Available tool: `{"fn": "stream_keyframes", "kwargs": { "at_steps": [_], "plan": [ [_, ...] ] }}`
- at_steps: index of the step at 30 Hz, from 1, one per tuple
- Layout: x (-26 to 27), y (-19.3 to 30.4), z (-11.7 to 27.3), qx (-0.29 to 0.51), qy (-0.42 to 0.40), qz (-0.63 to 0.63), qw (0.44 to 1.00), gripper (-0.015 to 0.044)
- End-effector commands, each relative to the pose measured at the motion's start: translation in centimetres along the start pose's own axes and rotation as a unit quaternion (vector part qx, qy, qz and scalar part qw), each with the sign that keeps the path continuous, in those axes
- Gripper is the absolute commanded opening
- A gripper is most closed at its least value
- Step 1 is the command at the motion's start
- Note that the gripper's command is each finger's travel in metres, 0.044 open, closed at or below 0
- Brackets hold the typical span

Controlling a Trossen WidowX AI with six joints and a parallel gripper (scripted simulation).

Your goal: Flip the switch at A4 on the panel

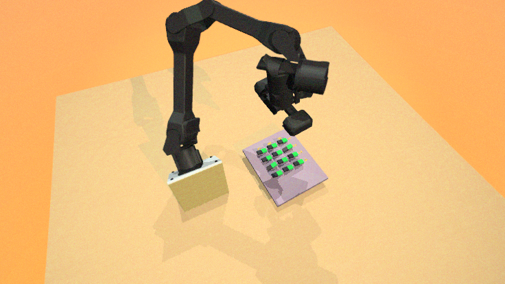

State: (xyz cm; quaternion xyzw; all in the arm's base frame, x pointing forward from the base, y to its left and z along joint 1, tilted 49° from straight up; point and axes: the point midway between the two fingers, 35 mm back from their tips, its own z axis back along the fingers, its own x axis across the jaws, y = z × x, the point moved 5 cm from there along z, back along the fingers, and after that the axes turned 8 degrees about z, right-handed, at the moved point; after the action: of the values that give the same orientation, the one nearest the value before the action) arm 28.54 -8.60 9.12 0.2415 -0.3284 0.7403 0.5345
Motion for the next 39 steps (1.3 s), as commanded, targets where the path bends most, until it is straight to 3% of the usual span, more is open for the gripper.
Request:
{"fn": "stream_keyframes", "kwargs": {
  "at_steps": [1, 8, 15, 20, 39],
  "plan": [
    [-0.2, -0.1, -0.3, 0.001, 0.0, 0.0, 1.0, 0.0374],
    [-4.7, -1.5, -10.6, 0.025, -0.011, 0.001, 1.0, 0.019],
    [-4.8, -1.5, -10.9, 0.026, -0.011, 0.001, 1.0, 0.0006],
    [-4.7, -1.1, -14.2, 0.014, -0.01, 0.0, 1.0, 0.0],
    [-4.6, -0.9, -16.7, 0.013, -0.01, 0.0, 1.0, 0.0]
  ]
}}
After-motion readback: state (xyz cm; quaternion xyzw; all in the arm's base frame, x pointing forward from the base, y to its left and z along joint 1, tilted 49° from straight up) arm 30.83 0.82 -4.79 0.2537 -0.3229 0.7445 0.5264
